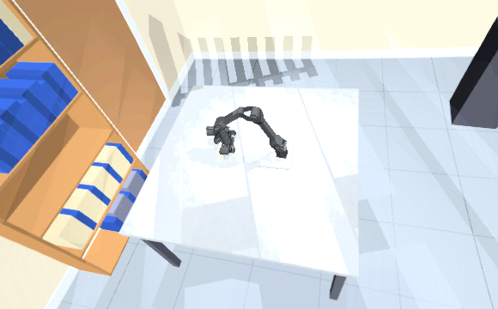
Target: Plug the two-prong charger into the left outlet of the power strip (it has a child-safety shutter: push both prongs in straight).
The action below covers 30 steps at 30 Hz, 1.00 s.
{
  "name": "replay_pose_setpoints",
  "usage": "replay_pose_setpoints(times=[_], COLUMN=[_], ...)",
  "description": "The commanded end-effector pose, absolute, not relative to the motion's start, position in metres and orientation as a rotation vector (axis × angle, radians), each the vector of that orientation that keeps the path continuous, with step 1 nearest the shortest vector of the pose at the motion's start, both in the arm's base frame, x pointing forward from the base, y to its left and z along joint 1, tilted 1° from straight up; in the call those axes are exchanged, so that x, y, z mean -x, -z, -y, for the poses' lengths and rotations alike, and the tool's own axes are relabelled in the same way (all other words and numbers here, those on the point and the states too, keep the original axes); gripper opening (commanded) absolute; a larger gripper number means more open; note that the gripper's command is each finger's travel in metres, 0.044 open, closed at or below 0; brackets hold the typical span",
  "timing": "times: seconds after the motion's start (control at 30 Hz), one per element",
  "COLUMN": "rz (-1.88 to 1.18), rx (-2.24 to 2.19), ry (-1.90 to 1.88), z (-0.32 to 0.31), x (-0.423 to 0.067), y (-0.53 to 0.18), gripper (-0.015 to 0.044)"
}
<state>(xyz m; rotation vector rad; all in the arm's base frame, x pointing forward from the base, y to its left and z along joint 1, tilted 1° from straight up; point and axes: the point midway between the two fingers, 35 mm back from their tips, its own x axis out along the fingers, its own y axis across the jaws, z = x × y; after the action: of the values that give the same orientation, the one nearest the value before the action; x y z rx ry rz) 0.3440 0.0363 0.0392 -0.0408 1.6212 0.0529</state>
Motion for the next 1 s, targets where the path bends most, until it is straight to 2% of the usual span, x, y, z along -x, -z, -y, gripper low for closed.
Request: replay_pose_setpoints(times=[0.0,0.97], rz=[-1.612,-1.611], rx=[0.034,0.034], ry=[-0.055,-0.055], z=[-0.038,-0.038], x=[-0.348,-0.36], y=[-0.04,-0.04], gripper=[0.0,0.0])
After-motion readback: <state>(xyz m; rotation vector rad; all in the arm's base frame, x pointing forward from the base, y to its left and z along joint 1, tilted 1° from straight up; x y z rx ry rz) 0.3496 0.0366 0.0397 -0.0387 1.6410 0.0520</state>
